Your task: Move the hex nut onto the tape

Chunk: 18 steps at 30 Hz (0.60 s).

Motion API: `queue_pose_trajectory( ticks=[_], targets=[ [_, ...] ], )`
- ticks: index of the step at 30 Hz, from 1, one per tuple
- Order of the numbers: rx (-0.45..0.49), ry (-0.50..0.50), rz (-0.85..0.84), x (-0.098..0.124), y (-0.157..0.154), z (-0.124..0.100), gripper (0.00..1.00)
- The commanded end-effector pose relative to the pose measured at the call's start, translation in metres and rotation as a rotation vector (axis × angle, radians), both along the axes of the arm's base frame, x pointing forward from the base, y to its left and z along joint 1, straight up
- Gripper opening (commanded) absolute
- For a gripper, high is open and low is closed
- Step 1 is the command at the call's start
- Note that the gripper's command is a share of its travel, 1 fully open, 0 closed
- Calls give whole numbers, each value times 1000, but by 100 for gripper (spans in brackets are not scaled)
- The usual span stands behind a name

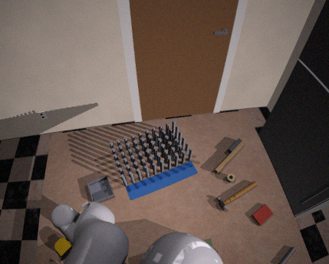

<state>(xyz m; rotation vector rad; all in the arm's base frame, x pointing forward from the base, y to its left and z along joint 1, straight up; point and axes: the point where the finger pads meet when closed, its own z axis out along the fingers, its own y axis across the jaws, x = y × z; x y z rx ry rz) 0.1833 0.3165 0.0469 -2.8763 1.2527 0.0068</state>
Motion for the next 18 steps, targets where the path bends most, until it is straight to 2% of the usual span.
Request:
queue_pose_trajectory(
  ticks=[1,13,18],
  targets=[
    [3,-2,0,1,1,-12,65],
    [3,-2,0,1,2,-47,65],
    [3,-2,0,1,2,-54,65]
  ],
)
